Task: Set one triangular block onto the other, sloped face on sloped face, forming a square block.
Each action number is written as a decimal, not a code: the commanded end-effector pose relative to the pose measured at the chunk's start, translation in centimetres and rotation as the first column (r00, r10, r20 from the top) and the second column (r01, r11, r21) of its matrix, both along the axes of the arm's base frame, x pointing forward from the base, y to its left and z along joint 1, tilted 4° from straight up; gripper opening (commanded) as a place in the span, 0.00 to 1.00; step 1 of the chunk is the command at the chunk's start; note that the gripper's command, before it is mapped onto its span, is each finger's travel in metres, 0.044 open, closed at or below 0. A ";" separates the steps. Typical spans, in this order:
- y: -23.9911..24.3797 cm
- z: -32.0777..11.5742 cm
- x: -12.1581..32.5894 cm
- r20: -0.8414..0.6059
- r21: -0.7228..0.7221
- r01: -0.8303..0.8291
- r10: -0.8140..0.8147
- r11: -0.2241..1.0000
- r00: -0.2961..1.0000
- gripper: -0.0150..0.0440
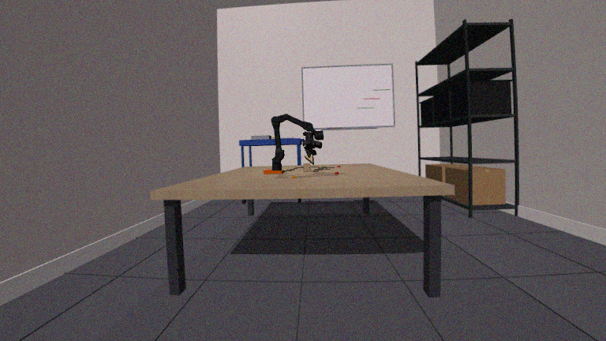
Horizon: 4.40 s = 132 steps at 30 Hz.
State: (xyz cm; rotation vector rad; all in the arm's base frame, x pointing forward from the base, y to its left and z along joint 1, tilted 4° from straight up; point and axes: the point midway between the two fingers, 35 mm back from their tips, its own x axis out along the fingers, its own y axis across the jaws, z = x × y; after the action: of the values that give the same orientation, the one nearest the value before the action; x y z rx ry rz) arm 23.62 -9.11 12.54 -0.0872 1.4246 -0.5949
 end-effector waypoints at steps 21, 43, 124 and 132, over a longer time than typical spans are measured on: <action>-0.5 0.3 0.1 -0.186 0.232 -0.587 0.628 0.775 0.756 0.25; -1.0 1.0 0.3 -0.116 0.379 -0.897 0.973 0.229 0.200 0.25; 17.3 5.2 -1.3 -0.013 0.351 -0.890 0.949 -0.292 -0.316 0.25; 16.1 2.0 -1.1 -0.014 0.352 -0.890 0.949 -0.291 -0.316 0.25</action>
State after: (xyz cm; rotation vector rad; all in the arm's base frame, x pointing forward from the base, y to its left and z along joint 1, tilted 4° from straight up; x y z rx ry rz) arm 22.51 7.43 15.60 -1.2015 1.1316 1.1566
